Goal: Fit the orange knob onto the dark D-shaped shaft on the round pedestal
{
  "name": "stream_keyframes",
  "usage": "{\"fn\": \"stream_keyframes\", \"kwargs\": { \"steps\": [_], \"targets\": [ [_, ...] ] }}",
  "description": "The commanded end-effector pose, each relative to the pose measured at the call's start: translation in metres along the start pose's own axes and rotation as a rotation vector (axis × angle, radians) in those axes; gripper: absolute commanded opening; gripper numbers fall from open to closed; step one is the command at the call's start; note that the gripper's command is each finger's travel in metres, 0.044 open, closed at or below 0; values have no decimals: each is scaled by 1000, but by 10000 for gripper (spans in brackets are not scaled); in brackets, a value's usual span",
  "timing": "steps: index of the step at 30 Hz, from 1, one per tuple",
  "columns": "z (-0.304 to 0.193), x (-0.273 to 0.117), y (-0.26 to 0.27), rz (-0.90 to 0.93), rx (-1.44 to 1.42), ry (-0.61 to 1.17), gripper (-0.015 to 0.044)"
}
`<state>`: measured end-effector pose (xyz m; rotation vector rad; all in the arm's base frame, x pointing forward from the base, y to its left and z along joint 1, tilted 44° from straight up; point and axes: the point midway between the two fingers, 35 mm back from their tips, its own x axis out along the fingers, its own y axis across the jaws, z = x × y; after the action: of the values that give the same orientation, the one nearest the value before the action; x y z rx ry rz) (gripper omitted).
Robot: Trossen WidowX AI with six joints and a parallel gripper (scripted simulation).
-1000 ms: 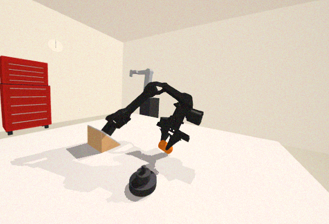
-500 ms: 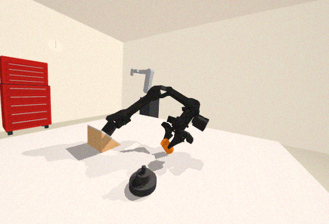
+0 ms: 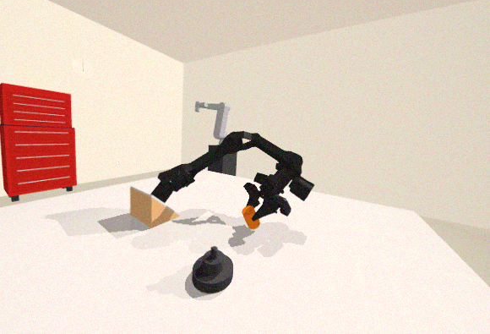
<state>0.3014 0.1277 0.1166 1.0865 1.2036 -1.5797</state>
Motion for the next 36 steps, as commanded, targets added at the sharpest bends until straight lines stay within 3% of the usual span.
{"fn": "stream_keyframes", "kwargs": {
  "steps": [1, 12, 15, 16, 36],
  "targets": [
    [-1, -1, 0, 4, 3, -4, 179],
    [-4, -7, -1, 23, 3, 8, 179],
    [-3, -5, -1, 16, -2, 5, 258],
    [-3, -5, -1, 16, -2, 5, 260],
    [-3, -5, -1, 16, -2, 5, 260]
  ]
}}
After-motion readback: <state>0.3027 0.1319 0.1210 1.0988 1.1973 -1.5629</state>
